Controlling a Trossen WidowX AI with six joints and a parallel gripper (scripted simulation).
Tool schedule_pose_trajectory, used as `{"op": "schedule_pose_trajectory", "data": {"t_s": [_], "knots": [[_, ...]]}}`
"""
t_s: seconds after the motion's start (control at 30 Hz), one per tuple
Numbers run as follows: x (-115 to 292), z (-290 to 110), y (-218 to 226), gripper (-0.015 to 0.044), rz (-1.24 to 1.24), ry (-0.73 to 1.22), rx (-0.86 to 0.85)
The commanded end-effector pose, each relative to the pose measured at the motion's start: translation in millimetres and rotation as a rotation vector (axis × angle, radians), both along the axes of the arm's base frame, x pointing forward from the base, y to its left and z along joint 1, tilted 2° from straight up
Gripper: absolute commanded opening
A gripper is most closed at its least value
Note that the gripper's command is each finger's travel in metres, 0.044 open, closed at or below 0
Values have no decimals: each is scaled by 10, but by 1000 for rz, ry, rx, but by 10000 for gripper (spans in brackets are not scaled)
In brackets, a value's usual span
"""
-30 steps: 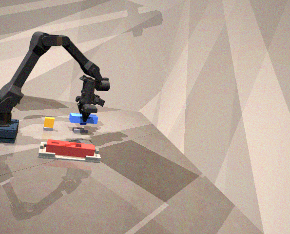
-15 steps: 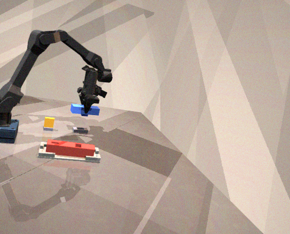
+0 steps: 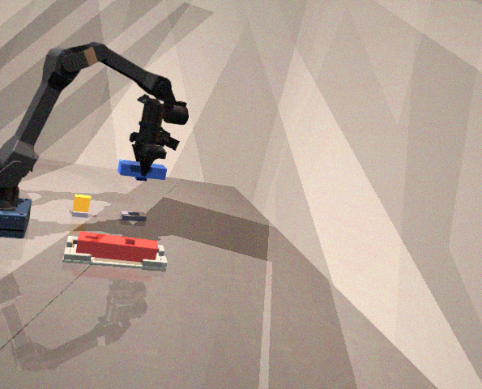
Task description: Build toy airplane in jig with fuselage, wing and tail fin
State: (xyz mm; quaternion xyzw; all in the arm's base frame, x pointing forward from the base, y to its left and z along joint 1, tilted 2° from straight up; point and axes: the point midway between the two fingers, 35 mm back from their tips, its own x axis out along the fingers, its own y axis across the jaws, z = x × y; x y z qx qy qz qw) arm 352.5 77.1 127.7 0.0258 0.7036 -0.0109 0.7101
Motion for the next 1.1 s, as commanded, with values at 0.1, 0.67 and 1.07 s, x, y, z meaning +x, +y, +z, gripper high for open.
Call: {"op": "schedule_pose_trajectory", "data": {"t_s": [0.1,0.67,1.07], "knots": [[4,0,-172,0,82,0,0],[-33,-82,-704,0,270,-3,-18],[-104,-148,-1073,0,437,-2,-26]]}}
